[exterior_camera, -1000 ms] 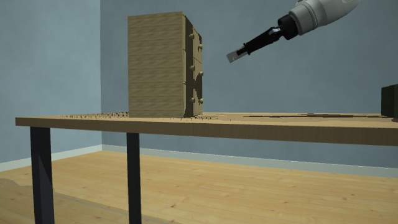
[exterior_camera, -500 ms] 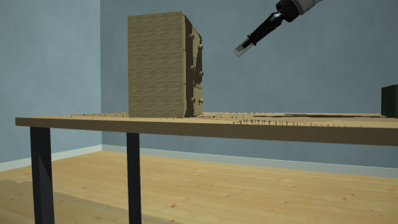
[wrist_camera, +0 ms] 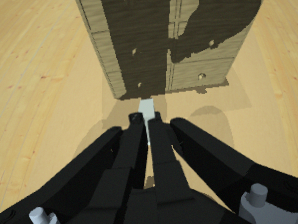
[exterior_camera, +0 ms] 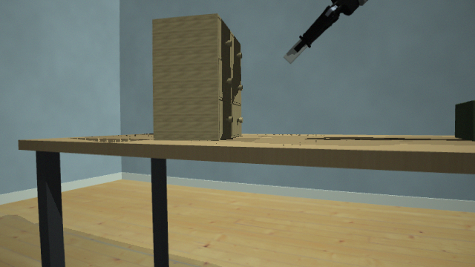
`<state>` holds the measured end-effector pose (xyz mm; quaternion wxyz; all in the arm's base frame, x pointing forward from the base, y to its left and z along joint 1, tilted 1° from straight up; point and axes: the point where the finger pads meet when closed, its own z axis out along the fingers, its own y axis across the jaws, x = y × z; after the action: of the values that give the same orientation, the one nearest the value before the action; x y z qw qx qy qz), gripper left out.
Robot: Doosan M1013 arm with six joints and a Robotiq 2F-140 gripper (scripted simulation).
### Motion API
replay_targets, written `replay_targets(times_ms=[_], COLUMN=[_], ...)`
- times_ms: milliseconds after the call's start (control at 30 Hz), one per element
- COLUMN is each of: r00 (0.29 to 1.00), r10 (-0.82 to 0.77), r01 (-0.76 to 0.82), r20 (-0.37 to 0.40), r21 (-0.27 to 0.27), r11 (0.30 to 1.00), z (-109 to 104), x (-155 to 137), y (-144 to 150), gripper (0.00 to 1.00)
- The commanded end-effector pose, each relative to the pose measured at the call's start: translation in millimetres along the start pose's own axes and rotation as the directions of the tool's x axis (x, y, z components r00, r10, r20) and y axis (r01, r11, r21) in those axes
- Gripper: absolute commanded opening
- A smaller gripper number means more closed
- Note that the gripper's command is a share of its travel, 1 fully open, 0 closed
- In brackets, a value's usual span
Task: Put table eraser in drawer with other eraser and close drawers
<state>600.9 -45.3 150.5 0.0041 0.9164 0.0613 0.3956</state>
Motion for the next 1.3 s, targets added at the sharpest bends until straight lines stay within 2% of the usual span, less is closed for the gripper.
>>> replay_targets(times_ms=[0,67,367,600,733,800,833,1000,1200,1267], r00=[0.972,0.962,0.956,0.944,0.924,0.924,0.900,0.838,0.707,0.695], r10=[-0.001,-0.005,-0.018,-0.033,-0.042,-0.042,-0.046,-0.049,-0.042,-0.040], r01=[-0.017,-0.015,0.006,0.014,0.013,0.013,0.007,-0.005,-0.016,-0.016], r20=[0.235,0.272,0.292,0.329,0.379,0.379,0.433,0.544,0.706,0.718], r21=[0.074,0.069,0.041,0.060,0.080,0.080,0.092,0.098,0.075,0.072], r11=[0.997,0.998,0.999,0.998,0.997,0.997,0.996,0.995,0.997,0.997], z=[-12,-19,-50,-70,-76,-76,-77,-78,-78,-78], x=[0,0,0,0,0,0,0,1,1,1], y=[0,0,3,4,5,5,5,5,5,5], gripper=[0.00,0.00,0.00,0.00,0.00,0.00,0.00,0.00,0.00,0.00])
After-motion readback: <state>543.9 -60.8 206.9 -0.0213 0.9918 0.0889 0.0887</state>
